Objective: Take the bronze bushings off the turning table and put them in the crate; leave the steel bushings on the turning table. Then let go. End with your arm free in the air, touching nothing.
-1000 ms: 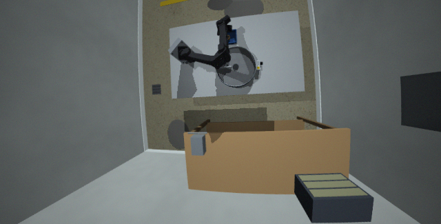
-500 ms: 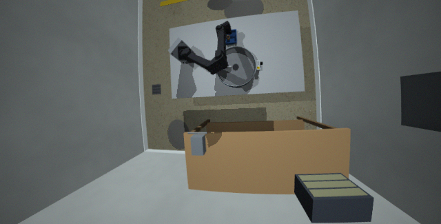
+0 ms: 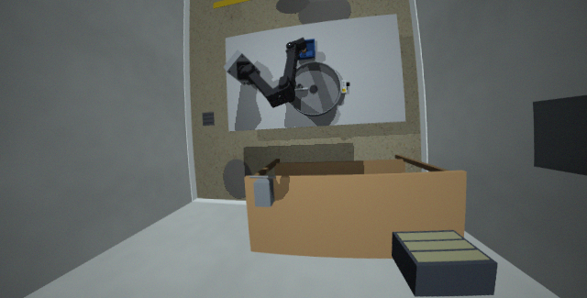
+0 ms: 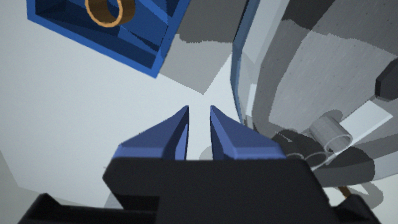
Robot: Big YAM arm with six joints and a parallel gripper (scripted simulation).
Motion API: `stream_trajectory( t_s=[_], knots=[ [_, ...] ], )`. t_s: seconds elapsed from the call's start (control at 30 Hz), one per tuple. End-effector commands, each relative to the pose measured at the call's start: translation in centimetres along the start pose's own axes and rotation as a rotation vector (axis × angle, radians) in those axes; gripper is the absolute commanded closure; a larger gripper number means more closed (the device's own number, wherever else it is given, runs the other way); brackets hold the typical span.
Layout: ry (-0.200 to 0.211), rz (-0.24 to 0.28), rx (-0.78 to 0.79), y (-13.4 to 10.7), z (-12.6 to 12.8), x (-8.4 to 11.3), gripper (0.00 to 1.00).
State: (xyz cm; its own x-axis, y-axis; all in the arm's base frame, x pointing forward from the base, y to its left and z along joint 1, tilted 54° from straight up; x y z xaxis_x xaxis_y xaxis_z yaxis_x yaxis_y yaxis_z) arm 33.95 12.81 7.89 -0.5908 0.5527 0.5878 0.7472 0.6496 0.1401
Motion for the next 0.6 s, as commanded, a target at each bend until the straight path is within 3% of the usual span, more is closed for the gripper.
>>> stream_trajectory(
  t_s=[0.0,0.57],
  knots=[
    [-0.007,-0.020,0.164,-0.5,-1.8,0.3,0.81],
    [-0.015,-0.018,0.620,-4.9,-6.5,0.2,0.81]
  ],
)
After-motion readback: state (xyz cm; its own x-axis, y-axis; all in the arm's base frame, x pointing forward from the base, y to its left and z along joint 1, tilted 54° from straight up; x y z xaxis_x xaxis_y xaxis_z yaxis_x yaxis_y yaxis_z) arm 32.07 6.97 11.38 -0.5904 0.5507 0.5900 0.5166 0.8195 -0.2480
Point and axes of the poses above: the point where the finger pads meet when closed, its own x axis back along the fingers, its own z axis across the jaws, y = z × x, the point moved 8 cm from there along x, back along the fingers, and after that the axes turned 5 degrees about x, right-handed, at the moved point
